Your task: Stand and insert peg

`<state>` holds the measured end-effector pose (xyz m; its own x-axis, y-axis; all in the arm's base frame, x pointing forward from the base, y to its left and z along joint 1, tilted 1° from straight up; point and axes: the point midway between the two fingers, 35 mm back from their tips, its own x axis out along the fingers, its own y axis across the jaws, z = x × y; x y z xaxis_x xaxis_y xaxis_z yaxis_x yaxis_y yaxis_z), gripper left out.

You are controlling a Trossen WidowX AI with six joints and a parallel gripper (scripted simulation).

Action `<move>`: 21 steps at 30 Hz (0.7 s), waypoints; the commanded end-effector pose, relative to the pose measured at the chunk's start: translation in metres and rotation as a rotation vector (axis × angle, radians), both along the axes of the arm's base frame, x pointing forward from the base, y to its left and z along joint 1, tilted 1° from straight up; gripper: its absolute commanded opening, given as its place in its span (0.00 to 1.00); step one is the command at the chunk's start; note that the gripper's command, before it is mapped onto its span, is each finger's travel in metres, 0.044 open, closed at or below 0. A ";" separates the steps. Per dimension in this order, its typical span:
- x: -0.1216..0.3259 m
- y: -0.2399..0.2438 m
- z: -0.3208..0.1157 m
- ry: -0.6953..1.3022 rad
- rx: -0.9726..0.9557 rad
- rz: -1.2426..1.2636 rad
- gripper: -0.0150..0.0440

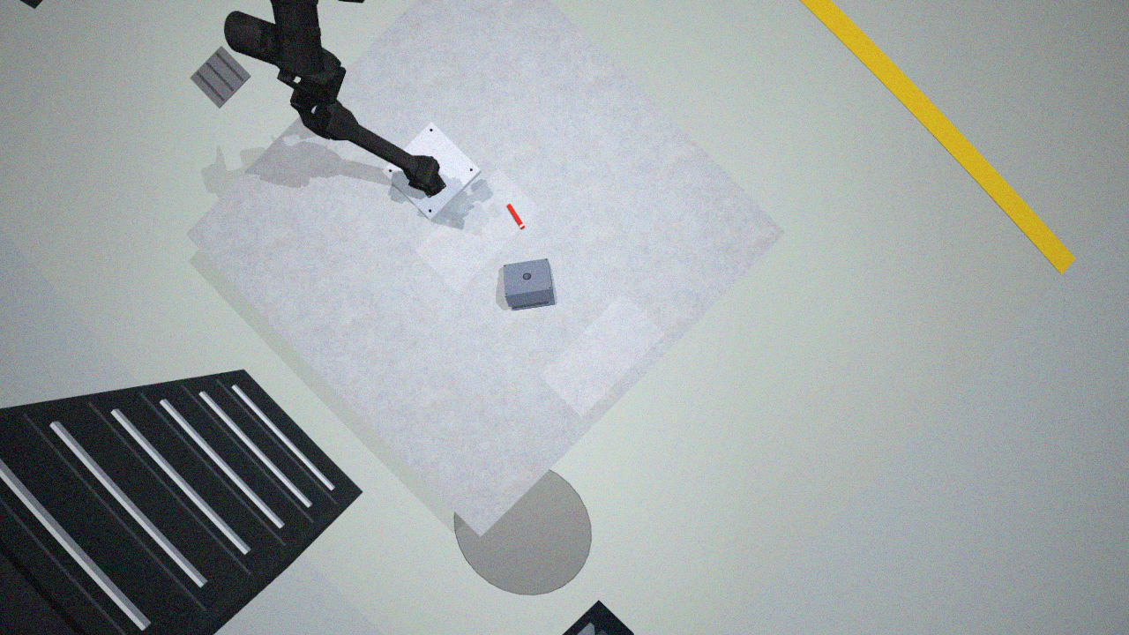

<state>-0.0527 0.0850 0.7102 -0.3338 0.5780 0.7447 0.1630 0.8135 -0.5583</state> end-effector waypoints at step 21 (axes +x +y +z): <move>0.145 0.079 -0.037 0.659 -0.206 0.111 1.00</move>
<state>0.0717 0.1526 0.6830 0.0298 0.6980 0.7154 -0.2781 0.6933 -0.6648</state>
